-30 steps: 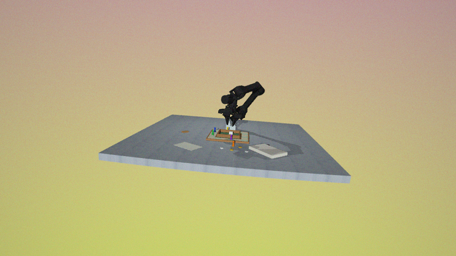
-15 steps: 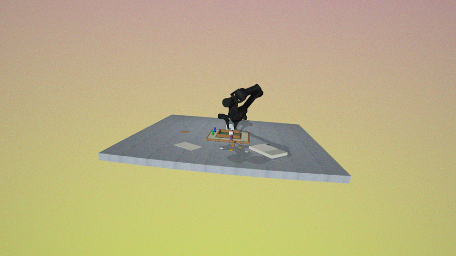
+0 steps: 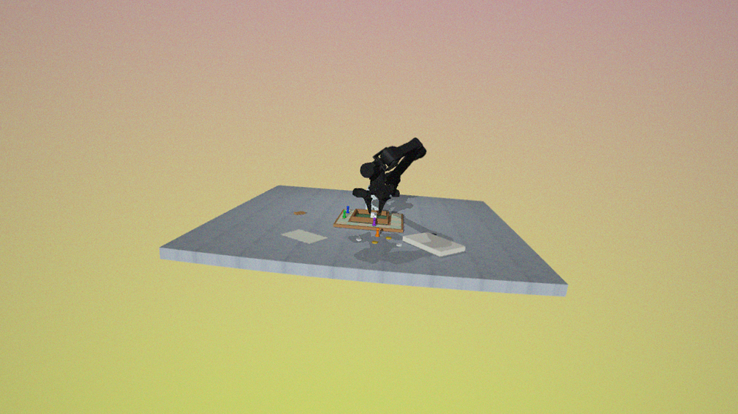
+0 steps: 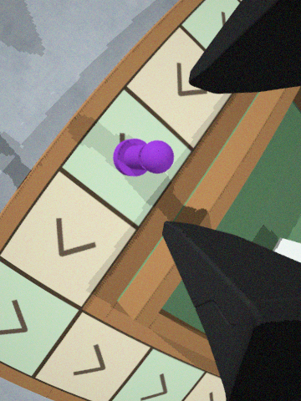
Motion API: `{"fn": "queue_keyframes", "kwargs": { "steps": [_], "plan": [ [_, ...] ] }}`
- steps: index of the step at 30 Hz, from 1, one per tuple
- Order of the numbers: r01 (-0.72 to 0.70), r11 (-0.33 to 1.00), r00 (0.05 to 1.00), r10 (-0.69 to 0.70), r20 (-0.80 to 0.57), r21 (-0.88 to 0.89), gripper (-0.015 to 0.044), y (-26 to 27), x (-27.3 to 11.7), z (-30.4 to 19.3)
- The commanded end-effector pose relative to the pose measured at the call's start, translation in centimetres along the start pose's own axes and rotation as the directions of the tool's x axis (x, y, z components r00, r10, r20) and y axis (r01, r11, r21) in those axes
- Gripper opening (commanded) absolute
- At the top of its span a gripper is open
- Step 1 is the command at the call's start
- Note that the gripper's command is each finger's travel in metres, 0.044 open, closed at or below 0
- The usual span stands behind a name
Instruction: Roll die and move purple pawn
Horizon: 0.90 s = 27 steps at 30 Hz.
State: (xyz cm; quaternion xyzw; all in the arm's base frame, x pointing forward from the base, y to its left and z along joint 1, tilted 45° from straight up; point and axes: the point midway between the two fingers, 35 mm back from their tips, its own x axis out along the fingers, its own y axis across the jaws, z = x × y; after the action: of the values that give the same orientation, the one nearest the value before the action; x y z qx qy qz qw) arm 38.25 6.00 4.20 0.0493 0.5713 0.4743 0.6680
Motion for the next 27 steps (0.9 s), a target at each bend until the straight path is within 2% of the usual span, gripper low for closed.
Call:
{"fn": "queue_keyframes", "kwargs": {
  "steps": [1,26,27],
  "plan": [
    [-0.003,1.000,1.000,0.003,0.004,0.005,0.0200,0.0,0.5,0.0],
    [-0.005,1.000,1.000,0.005,0.005,0.004,0.0200,0.1,4.4,0.0],
    [-0.005,1.000,1.000,0.005,0.005,0.004,0.0174,0.1,4.4,0.0]
  ]
}}
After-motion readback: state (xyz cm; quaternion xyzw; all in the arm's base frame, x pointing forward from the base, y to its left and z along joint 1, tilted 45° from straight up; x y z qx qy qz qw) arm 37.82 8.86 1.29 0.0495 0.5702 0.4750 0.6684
